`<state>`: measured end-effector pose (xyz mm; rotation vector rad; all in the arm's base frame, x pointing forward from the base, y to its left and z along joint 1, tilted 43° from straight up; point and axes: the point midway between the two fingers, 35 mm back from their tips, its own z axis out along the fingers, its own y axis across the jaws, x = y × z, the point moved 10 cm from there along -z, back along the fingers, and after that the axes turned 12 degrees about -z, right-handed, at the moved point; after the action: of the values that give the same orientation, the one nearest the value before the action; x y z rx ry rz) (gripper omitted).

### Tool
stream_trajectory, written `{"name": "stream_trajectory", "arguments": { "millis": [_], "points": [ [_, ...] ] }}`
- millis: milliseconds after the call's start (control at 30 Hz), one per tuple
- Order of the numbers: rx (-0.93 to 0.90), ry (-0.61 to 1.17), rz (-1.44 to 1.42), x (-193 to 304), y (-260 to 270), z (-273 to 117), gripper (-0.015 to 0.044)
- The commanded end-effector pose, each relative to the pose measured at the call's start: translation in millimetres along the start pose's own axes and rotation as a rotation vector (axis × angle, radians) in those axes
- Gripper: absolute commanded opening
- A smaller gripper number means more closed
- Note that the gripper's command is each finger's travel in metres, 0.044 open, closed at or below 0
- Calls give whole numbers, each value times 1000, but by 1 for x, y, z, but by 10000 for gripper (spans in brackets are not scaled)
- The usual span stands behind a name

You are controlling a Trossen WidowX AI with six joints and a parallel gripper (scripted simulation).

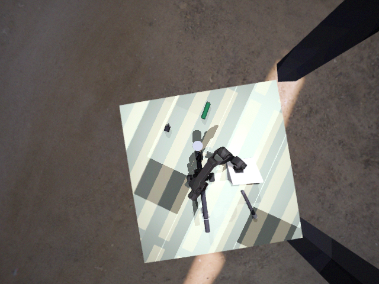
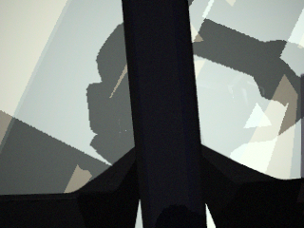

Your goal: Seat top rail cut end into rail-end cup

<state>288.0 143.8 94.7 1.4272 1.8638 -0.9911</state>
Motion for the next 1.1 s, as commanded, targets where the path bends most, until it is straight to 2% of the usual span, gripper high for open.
{"name": "stream_trajectory", "arguments": {
  "millis": [0, 133, 467, 700, 900, 1067],
  "points": [
    [0, 0, 0, 0, 0, 0, 0],
    [0, 0, 0, 0, 0, 0, 0],
    [-1, 0, -1, 1, 0, -1, 263],
    [-12, -4, -47, 13, 1, -22, 440],
    [-24, -11, -99, 28, 0, -46, 440],
    [-38, -9, -103, 27, -2, -48, 440]
  ]
}}
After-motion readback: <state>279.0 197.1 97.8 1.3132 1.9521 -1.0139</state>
